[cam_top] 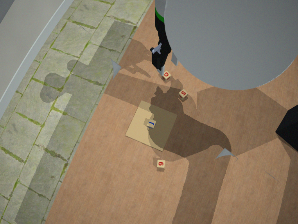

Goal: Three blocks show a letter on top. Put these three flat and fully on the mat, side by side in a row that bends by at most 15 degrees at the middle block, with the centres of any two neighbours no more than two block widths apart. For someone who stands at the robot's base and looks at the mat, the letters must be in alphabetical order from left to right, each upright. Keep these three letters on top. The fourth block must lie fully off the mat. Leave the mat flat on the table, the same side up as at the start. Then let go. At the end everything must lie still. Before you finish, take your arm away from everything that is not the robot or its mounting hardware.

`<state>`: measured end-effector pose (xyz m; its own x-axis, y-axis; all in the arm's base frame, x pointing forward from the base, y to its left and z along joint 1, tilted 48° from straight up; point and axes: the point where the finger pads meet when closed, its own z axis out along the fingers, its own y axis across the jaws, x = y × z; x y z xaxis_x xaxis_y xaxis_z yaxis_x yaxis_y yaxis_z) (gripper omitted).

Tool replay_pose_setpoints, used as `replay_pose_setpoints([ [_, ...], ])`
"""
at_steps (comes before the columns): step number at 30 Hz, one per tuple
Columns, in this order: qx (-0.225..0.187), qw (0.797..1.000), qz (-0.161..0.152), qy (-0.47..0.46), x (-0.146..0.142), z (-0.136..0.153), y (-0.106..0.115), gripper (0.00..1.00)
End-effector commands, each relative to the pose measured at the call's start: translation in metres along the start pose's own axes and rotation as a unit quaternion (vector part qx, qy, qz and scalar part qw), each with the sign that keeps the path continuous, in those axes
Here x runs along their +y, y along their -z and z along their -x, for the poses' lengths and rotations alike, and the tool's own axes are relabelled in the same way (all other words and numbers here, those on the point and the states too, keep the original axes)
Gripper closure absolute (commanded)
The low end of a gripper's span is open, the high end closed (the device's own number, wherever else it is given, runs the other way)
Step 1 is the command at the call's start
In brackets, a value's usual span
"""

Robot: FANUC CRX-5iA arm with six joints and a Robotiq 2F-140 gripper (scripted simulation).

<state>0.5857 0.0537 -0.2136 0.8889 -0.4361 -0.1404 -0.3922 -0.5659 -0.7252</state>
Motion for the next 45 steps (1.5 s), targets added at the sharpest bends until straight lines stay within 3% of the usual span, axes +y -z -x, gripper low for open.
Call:
replay_pose_setpoints([
  [1, 0.000, 1.000, 0.000, 0.000, 0.000, 0.000, -0.004, 0.63],
  [25, 0.000, 1.000, 0.000, 0.000, 0.000, -0.001, -0.036, 0.63],
  [45, 0.000, 1.000, 0.000, 0.000, -0.001, -0.001, -0.044, 0.63],
])
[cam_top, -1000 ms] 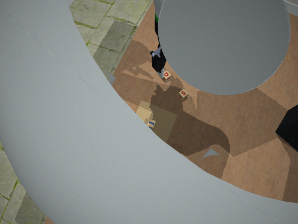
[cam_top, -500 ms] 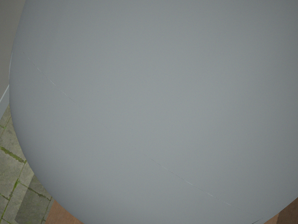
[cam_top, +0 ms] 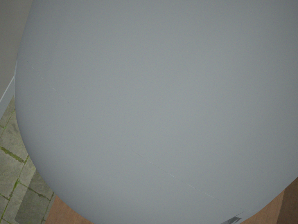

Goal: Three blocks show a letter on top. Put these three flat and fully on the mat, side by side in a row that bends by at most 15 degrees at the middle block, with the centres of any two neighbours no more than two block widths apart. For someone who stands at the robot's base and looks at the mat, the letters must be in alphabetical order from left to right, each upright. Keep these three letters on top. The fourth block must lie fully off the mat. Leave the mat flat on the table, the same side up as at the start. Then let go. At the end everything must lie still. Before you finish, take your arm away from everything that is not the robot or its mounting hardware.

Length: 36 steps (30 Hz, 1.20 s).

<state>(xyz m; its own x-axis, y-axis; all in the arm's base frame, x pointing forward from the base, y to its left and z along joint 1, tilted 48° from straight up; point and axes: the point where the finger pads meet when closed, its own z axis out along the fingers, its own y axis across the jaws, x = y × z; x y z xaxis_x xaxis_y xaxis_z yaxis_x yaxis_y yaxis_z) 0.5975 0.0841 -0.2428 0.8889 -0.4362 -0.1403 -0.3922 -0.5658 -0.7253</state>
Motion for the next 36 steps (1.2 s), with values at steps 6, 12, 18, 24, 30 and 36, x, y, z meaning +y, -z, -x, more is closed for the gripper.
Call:
replay_pose_setpoints([
  [6, 0.000, 1.000, 0.000, 0.000, 0.000, 0.000, 0.000, 0.63],
  [12, 0.000, 1.000, 0.000, 0.000, 0.000, 0.000, -0.002, 0.63],
  [18, 0.000, 1.000, 0.000, 0.000, 0.000, 0.000, -0.007, 0.63],
  [24, 0.000, 1.000, 0.000, 0.000, 0.000, 0.000, -0.018, 0.63],
  [30, 0.000, 1.000, 0.000, 0.000, 0.000, 0.000, -0.028, 0.63],
  [36, 0.000, 1.000, 0.000, 0.000, 0.000, 0.000, -0.032, 0.63],
])
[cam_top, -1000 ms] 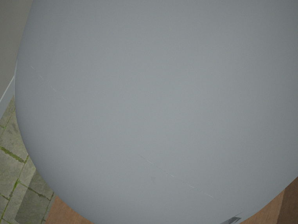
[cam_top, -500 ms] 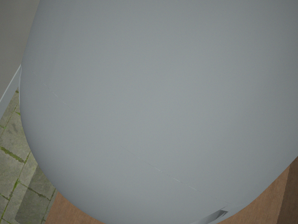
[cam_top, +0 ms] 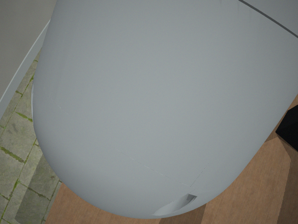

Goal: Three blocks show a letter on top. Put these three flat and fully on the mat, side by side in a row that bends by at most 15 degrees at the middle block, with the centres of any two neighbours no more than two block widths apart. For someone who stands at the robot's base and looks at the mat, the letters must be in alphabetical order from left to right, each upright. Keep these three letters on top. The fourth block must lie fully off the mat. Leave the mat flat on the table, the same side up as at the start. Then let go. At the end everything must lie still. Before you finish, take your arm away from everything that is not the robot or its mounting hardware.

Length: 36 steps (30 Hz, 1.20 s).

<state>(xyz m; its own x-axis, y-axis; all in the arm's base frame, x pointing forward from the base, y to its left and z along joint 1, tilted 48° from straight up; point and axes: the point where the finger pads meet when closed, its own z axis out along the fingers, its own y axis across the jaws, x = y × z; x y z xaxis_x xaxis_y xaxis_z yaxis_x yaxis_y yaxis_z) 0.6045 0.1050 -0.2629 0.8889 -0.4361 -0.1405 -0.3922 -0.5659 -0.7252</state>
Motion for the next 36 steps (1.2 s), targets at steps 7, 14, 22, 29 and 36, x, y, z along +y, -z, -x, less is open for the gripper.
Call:
replay_pose_setpoints([
  [7, 0.000, 1.000, 0.000, 0.000, 0.0002, -0.0002, -0.0025, 0.63],
  [14, 0.000, 1.000, 0.000, 0.000, 0.0002, -0.0002, -0.0025, 0.63],
  [22, 0.000, 1.000, 0.000, 0.000, 0.0002, -0.0002, -0.0025, 0.75],
  [29, 0.000, 1.000, 0.000, 0.000, 0.0002, -0.0002, -0.0025, 0.75],
  [36, 0.000, 1.000, 0.000, 0.000, 0.0002, -0.0002, -0.0025, 0.87],
])
